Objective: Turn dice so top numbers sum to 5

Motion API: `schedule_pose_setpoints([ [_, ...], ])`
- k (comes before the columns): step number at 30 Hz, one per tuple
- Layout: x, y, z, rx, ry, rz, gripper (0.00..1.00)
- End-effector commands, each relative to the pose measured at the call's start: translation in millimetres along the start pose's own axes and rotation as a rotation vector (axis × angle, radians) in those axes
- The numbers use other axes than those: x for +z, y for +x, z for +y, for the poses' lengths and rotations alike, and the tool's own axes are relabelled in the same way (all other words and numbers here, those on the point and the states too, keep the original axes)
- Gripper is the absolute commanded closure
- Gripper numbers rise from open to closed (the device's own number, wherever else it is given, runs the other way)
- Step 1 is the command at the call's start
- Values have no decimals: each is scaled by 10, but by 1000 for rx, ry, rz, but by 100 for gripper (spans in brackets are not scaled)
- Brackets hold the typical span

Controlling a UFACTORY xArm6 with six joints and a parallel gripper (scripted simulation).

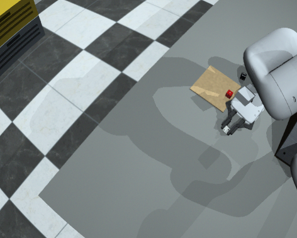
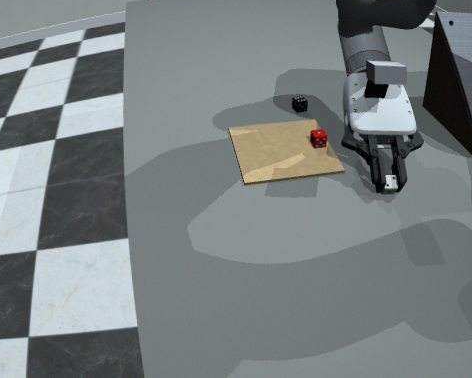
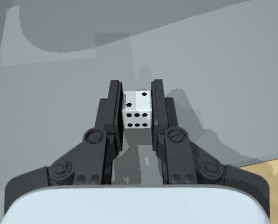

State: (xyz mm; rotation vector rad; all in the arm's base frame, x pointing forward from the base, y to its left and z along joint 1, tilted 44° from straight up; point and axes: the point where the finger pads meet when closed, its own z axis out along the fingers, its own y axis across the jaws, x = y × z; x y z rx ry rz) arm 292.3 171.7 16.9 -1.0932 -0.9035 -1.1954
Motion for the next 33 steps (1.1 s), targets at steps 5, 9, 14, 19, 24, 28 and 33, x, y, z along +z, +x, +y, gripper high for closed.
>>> schedule_pose_setpoints([
  [5,-4,6,8,-2,-1,0,85],
  [9,-4,6,8,-2,-1,0,85],
  [14,-4,6,8,-2,-1,0,77],
  [19,-4,6,8,-2,-1,0,72],
  [24,-4,6,8,-2,-1,0,64],
  [28,-4,6,8,-2,-1,0,64],
  [33,-4,6,8,-2,-1,0,64],
])
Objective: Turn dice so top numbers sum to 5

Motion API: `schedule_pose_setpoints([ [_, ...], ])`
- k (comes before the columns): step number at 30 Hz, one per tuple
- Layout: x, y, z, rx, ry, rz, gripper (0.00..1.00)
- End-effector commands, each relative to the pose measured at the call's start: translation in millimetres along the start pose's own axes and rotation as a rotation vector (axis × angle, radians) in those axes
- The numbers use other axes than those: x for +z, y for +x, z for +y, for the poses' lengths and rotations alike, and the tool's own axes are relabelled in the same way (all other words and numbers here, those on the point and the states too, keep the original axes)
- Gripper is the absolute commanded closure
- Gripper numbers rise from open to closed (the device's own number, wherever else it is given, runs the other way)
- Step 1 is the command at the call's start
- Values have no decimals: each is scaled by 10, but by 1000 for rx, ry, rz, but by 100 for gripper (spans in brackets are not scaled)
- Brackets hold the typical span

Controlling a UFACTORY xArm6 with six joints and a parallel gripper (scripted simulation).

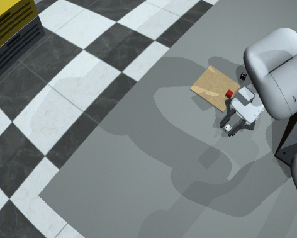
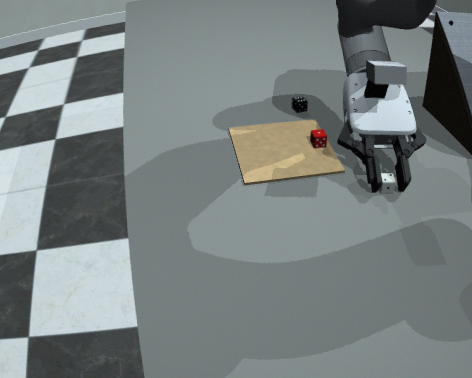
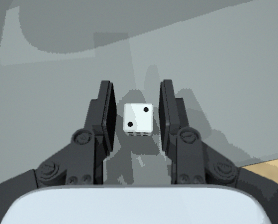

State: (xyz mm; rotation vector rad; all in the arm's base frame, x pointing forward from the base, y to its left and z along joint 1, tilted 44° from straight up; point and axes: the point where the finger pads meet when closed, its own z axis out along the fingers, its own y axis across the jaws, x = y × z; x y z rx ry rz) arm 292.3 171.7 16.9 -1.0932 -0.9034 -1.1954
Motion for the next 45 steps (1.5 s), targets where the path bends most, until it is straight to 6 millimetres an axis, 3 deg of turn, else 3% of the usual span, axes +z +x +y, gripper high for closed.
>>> schedule_pose_setpoints([
  [1,-4,6,8,-2,-1,0,64],
  [38,-12,6,8,-2,-1,0,64],
  [45,-173,6,8,-2,-1,0,64],
])
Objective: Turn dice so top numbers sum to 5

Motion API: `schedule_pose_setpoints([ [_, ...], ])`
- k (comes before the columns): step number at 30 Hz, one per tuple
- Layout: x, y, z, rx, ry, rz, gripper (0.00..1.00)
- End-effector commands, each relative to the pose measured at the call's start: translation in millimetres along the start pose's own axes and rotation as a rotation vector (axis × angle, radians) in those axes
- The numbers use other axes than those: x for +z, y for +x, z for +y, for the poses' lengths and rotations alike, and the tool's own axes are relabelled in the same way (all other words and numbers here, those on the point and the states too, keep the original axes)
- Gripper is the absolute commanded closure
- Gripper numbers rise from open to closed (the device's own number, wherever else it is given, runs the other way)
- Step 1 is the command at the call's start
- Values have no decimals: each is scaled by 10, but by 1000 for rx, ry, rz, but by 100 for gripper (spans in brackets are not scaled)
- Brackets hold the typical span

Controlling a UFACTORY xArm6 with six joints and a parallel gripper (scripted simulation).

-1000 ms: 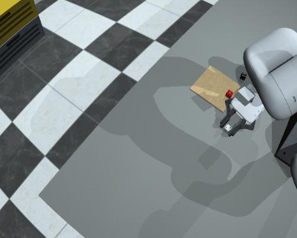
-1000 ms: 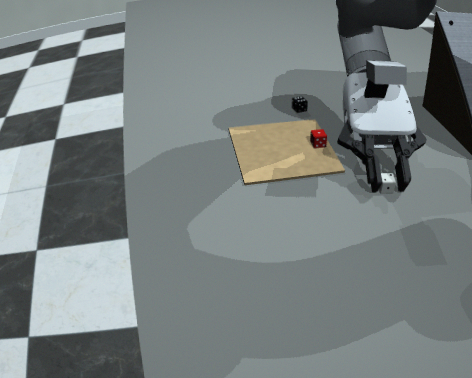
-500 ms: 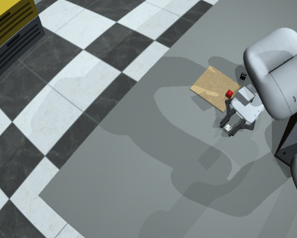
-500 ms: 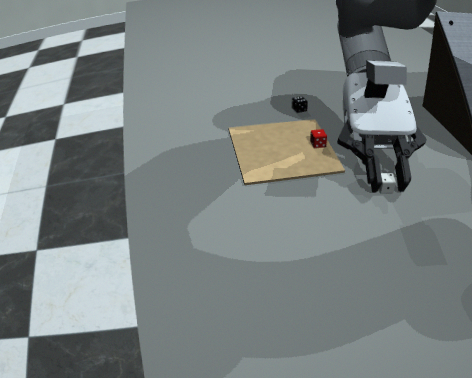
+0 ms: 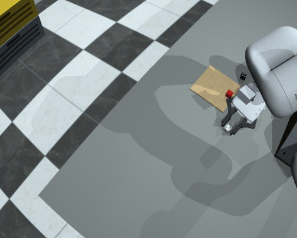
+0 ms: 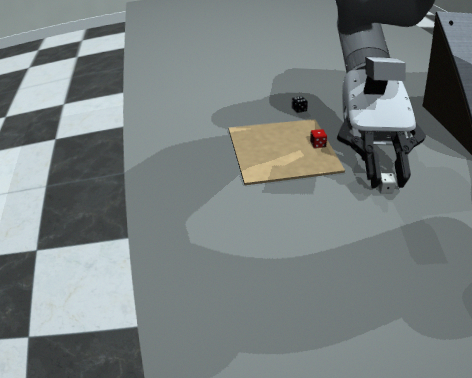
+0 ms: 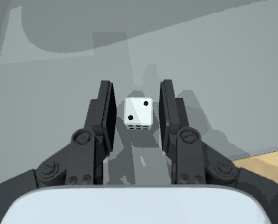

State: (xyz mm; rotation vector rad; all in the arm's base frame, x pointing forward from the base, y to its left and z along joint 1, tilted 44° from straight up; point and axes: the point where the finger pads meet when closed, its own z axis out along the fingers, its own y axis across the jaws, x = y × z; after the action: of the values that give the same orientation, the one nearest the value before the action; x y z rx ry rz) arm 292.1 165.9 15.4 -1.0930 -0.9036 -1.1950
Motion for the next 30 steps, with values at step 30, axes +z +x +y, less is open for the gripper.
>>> schedule_pose_setpoints([
  [30,-582,265,7,-3,-1,0,64],
])
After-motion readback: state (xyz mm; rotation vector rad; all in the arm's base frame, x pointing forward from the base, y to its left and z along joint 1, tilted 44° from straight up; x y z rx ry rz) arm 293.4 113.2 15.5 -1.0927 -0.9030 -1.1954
